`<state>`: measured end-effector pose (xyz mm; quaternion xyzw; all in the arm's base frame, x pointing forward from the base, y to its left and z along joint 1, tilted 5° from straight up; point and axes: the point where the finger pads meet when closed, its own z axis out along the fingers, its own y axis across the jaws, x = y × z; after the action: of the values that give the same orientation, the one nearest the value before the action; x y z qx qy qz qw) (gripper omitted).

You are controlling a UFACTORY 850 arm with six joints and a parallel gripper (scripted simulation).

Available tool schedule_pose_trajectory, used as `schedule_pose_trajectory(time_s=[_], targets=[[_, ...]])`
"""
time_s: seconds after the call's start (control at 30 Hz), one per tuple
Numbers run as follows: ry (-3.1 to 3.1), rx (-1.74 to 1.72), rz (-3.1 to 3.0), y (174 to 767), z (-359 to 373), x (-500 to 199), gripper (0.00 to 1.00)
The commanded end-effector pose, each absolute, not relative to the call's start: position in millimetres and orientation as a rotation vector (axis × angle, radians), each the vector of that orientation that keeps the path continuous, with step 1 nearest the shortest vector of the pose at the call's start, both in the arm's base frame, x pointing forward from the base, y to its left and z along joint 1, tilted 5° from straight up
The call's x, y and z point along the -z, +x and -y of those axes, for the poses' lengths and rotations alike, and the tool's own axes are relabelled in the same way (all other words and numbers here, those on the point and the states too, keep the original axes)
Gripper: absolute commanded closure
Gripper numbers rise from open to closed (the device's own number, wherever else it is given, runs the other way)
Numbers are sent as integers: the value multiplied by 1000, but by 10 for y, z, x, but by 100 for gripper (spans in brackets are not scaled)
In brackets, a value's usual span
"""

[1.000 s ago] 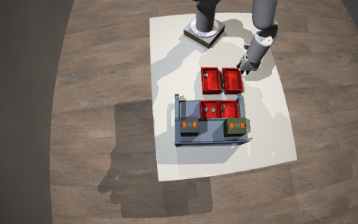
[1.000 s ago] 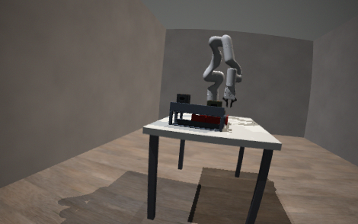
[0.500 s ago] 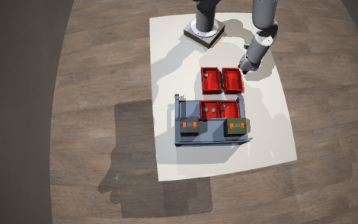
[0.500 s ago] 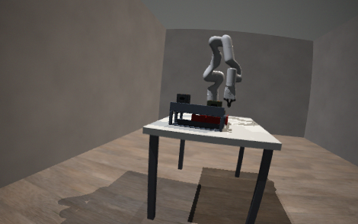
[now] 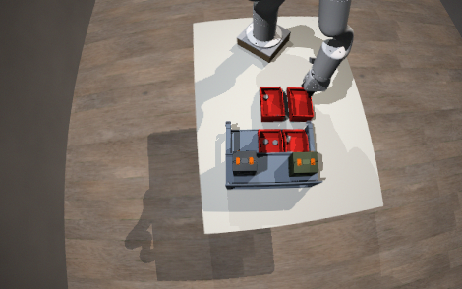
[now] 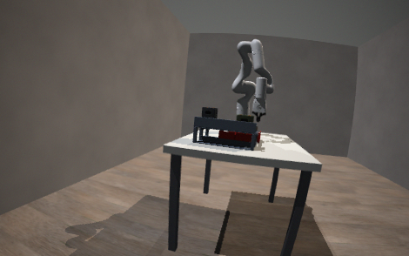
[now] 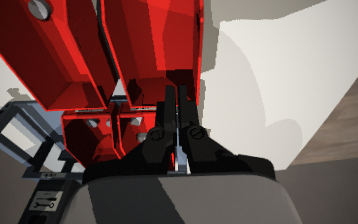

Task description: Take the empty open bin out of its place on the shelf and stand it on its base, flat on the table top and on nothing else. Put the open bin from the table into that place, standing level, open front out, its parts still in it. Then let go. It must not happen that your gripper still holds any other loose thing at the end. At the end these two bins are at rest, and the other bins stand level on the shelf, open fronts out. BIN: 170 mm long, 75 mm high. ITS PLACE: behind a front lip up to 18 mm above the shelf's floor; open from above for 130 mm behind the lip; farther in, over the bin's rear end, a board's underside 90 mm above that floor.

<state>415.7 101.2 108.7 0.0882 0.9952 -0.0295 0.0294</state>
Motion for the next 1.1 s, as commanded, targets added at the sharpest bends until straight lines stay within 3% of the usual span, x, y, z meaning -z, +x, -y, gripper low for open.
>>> schedule_pose_trajectory(time_s=[0.0,0.1,0.17,0.53,0.57,1.07], targets=[[267,84,-3070,4094,-451,-1166,100],[267,84,-3070,4094,-451,-1166,100],[264,85,-3070,3976,-43,-1212,100],[263,85,-3069,3942,51,-1222,100],[263,85,-3069,3942,51,-1222,74],[263,85,-3069,3942,51,-1222,74]])
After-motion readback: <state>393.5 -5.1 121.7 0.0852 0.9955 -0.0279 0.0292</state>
